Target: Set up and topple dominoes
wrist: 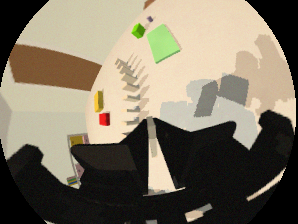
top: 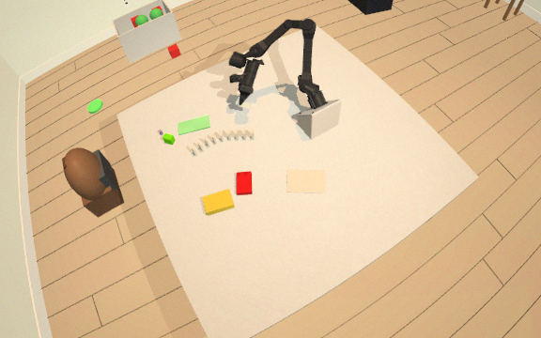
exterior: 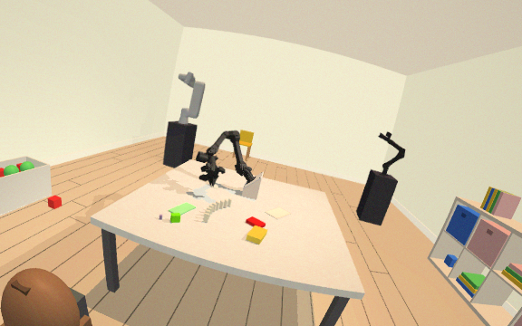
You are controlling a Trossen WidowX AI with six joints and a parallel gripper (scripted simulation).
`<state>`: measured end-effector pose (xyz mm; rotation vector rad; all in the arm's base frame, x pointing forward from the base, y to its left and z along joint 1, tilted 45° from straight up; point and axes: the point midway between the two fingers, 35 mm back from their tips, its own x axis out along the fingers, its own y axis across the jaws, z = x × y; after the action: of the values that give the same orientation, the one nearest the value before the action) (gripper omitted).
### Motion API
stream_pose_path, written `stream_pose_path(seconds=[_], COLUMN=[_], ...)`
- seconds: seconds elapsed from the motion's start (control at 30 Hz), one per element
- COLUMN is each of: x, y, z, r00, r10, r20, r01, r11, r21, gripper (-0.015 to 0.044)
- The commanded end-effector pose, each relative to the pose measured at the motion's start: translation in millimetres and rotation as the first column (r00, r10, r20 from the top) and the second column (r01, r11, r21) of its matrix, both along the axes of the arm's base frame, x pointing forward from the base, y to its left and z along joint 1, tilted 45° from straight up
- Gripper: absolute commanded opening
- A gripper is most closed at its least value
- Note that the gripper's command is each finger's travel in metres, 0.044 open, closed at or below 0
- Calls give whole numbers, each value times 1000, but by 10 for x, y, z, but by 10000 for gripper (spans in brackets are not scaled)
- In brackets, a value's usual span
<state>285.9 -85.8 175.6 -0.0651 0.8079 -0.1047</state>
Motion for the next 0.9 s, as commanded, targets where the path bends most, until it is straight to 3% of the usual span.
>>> stream_pose_path(seconds=[0.0,0.4,0.87], x=[17,-36,-298], y=[-46,-174,-198], z=[52,226,411], r00=[993,916,750], r10=[43,166,378], r20=[108,366,543], r01=[-43,-142,-213], r11=[999,986,915], r21=[0,-91,-342], gripper=[21,21,21])
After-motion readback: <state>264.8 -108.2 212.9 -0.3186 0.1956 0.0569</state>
